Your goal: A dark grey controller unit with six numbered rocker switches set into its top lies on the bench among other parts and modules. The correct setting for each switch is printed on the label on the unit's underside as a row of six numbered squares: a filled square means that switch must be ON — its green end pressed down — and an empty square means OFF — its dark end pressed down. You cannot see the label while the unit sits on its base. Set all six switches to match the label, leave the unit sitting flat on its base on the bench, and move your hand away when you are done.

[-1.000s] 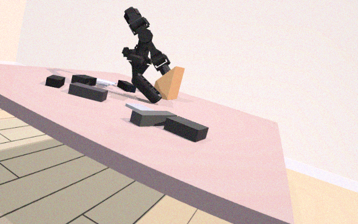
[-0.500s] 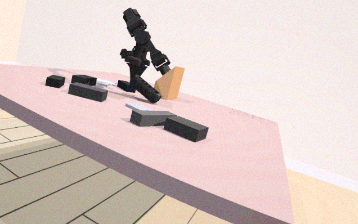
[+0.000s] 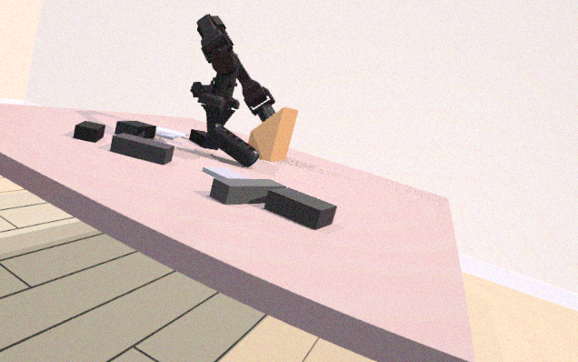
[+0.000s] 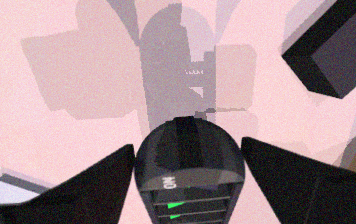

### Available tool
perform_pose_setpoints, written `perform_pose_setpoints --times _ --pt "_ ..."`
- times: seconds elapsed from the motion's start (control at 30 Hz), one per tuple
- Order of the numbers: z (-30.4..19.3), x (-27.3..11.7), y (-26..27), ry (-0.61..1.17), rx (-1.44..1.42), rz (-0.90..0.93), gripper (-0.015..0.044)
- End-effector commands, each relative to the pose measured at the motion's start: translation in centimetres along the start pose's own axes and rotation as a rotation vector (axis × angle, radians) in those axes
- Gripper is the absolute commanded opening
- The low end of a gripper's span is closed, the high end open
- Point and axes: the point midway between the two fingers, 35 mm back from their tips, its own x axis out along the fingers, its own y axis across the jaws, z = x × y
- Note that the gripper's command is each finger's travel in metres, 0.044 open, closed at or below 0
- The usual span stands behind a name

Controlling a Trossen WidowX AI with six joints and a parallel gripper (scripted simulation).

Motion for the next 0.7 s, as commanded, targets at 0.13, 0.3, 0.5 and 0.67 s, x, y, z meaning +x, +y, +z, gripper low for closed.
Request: perform_pose_setpoints --times 0.13,0.3,0.5,0.67 --pt "0.2 0.6 -0.2 -0.003 -0.009 -0.001 0.0336" --pt "0.3 0.9 -0.2 -0.003 -0.009 -0.001 0.0336" --pt "0.4 1.4 -0.2 -0.003 -0.009 -0.001 0.0336" --pt "0.4 1.7 -0.2 -0.003 -0.009 -0.001 0.0335"
